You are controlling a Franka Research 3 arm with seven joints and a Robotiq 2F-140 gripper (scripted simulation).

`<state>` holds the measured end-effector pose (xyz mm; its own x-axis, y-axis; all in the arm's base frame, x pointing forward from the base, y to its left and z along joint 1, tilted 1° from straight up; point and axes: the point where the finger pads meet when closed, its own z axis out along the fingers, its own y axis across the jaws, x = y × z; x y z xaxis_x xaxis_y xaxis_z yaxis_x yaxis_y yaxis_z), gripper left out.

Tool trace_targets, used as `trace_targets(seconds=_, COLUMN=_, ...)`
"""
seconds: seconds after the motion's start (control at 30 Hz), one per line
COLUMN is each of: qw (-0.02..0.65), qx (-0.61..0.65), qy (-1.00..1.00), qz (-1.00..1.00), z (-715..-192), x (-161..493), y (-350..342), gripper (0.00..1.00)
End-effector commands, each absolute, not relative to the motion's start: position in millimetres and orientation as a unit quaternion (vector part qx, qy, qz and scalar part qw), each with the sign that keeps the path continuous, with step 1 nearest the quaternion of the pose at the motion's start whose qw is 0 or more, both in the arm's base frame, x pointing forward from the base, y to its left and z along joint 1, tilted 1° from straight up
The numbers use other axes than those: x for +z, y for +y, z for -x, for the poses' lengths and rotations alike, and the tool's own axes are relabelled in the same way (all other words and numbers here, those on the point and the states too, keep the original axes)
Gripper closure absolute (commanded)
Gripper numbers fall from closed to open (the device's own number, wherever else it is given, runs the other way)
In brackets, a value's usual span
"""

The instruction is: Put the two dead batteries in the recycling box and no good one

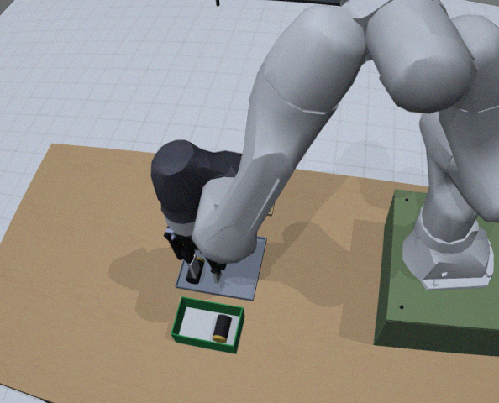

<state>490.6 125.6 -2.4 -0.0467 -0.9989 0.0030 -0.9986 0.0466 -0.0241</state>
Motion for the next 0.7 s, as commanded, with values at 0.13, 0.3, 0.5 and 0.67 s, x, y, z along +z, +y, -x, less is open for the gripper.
trace_targets(seconds=0.13, qw=0.005, qx=-0.008, qy=0.693, qz=0.721, z=-532, x=-2, y=25, gripper=0.71)
trace_targets(seconds=0.3, qw=0.005, qx=-0.008, qy=0.693, qz=0.721, z=-543, x=-1, y=-1, gripper=0.71)
trace_targets(seconds=0.5, qw=0.005, qx=-0.008, qy=0.693, qz=0.721, z=-549, x=-1, y=-14, gripper=0.71)
trace_targets(seconds=0.67, qw=0.005, qx=-0.008, qy=0.694, qz=0.72, z=-549, x=-1, y=-14, gripper=0.71)
